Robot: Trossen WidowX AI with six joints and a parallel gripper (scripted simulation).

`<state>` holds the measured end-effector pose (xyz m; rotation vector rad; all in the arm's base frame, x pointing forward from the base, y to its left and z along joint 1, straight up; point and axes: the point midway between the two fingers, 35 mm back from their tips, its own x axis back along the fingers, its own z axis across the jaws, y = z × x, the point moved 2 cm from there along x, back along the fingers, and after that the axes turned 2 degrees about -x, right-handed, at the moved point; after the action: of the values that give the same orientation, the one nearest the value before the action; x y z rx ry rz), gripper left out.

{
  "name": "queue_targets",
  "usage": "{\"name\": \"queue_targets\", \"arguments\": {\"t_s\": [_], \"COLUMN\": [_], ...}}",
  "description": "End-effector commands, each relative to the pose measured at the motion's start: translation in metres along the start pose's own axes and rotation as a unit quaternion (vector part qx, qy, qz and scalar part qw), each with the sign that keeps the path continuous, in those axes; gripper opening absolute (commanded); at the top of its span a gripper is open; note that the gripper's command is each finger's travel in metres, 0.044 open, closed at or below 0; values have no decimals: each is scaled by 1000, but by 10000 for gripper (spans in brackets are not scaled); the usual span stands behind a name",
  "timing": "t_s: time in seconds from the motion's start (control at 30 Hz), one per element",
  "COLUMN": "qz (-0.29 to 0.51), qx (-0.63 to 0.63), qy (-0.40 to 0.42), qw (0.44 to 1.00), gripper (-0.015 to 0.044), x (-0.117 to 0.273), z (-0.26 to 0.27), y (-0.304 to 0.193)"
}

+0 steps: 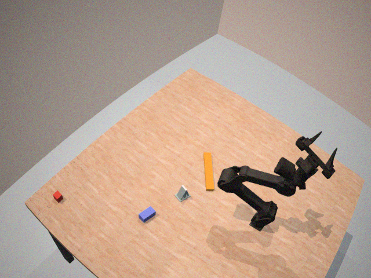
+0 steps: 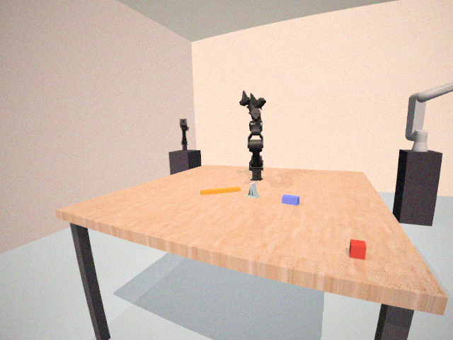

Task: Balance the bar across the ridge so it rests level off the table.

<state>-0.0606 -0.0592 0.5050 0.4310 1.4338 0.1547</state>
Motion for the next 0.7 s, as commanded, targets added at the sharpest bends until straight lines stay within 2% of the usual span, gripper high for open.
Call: {"name": "queue_targets", "arguments": {"t_s": [0.0, 0.07, 0.1, 0.67], "qz": [1, 5, 9, 89], "qx": [-1, -13, -21, -151], "qy": [-1, -6, -10, -71], "qw": [1000, 1000, 1000, 982], "gripper": [374, 321, 315, 315], "x": [0, -2, -3, -23], "z": [0, -4, -6, -36], "y": [0, -3, -5, -58]}}
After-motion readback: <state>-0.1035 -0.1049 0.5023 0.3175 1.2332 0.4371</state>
